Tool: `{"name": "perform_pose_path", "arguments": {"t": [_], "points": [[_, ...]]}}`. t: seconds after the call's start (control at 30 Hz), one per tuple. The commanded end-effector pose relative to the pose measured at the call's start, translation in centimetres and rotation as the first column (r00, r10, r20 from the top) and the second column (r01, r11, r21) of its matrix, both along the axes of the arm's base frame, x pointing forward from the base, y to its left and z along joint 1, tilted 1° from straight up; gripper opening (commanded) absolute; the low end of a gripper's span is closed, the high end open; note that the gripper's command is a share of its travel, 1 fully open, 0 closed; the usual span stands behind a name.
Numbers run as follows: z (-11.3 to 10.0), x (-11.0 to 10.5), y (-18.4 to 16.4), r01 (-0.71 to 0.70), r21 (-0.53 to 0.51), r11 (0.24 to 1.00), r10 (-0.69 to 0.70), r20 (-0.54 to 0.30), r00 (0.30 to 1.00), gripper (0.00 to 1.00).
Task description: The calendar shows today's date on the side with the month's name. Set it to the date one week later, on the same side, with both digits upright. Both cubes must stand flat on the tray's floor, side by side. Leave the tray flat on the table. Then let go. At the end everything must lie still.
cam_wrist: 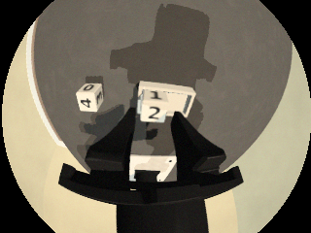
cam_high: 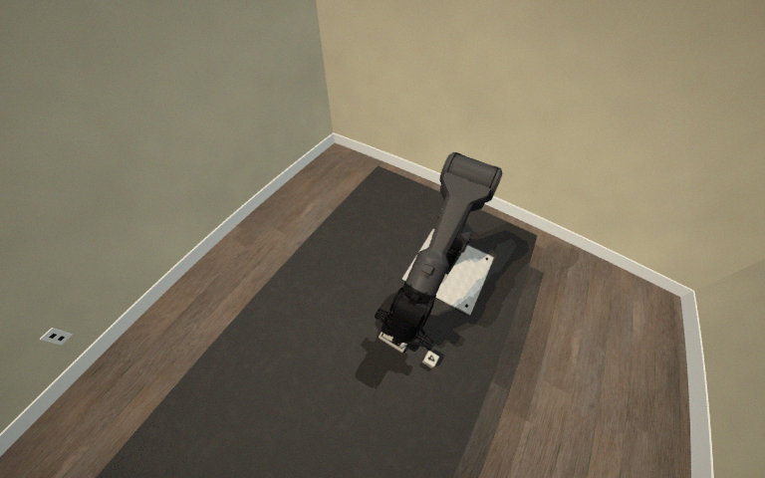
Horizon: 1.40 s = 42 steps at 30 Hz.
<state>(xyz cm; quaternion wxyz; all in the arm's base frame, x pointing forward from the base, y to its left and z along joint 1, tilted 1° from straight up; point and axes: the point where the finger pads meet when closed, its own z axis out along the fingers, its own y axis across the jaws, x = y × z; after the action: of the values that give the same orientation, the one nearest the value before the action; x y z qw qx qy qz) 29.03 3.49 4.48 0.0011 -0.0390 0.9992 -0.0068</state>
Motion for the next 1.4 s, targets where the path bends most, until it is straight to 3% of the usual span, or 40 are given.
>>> {"name": "perform_pose_path", "arguments": {"t": [0.0, 0.6, 1.37], "points": [[-0.3, -0.1, -0.1, -0.001, -0.001, 1.000, 0.001, -0.003, 1.000, 0.59], [-2.6, -0.1, -0.1, -0.001, -0.001, 1.000, 0.001, -0.002, 1.000, 0.59], [-2.6, 0.0, -0.1, -0.001, -0.001, 1.000, 0.001, -0.001, 1.000, 0.59]]}}
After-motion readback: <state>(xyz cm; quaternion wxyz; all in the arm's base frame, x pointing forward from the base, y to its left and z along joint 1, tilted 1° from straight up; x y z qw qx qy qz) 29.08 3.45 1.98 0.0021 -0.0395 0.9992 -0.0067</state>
